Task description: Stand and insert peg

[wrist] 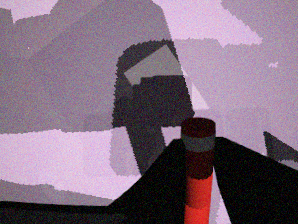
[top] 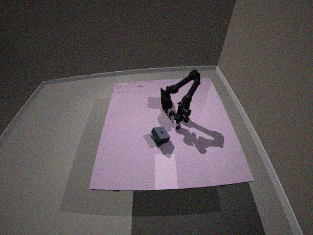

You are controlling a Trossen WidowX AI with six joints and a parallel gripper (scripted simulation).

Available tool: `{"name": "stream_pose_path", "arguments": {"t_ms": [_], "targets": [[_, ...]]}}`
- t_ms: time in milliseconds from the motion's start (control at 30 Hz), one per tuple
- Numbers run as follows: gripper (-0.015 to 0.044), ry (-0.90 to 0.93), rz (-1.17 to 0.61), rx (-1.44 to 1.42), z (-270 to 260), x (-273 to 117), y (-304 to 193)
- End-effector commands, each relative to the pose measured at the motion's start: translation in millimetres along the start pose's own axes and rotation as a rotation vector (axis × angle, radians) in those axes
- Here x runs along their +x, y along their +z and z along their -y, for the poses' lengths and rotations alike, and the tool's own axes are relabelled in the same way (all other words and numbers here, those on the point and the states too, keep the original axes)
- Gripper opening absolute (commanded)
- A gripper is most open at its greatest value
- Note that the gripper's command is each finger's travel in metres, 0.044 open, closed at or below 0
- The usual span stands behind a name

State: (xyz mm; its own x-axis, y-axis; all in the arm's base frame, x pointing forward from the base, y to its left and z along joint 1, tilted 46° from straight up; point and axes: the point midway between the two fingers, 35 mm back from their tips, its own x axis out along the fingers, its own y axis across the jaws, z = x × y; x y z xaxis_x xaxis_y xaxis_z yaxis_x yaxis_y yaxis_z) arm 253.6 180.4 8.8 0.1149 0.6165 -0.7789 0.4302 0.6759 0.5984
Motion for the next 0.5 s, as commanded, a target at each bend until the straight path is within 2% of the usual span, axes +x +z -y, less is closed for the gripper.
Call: {"name": "stream_pose_path", "arguments": {"t_ms": [0, 467], "targets": [[0.0051, -0.005, 0.031, 0.005, 2.6, -1.5, -2.8], [0.0051, -0.005, 0.152, 0.006, 2.5, -9.4, -8.0]]}}
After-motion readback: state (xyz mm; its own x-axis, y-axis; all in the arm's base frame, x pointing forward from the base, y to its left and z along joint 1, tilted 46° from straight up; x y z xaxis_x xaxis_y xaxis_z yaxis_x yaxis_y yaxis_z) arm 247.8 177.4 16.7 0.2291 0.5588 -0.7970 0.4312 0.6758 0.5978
